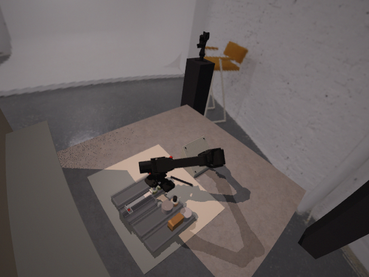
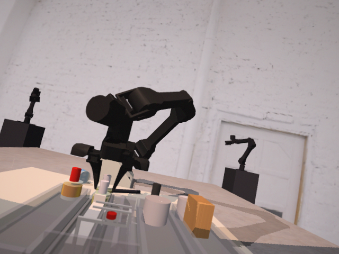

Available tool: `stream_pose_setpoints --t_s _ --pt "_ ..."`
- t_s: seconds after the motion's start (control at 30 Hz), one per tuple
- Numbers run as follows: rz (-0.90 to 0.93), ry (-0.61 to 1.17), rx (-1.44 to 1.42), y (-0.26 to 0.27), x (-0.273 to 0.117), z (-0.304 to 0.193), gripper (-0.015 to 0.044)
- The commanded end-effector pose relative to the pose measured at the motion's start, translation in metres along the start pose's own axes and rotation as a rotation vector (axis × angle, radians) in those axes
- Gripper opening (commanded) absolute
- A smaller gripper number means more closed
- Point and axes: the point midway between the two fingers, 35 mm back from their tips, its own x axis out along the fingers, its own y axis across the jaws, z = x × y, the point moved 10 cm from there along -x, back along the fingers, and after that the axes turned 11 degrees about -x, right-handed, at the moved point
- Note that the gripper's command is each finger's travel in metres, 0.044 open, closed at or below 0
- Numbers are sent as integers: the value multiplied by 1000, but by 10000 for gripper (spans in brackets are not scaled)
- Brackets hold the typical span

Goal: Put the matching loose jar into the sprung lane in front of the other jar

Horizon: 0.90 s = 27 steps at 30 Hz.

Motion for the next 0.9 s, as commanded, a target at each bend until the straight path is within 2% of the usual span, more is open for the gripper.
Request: stream_pose_setpoints --t_s 0.0,0.87 --pt "10 -10 -8 2 4 3 0" --pt "10 -10 -8 2 7 2 0"
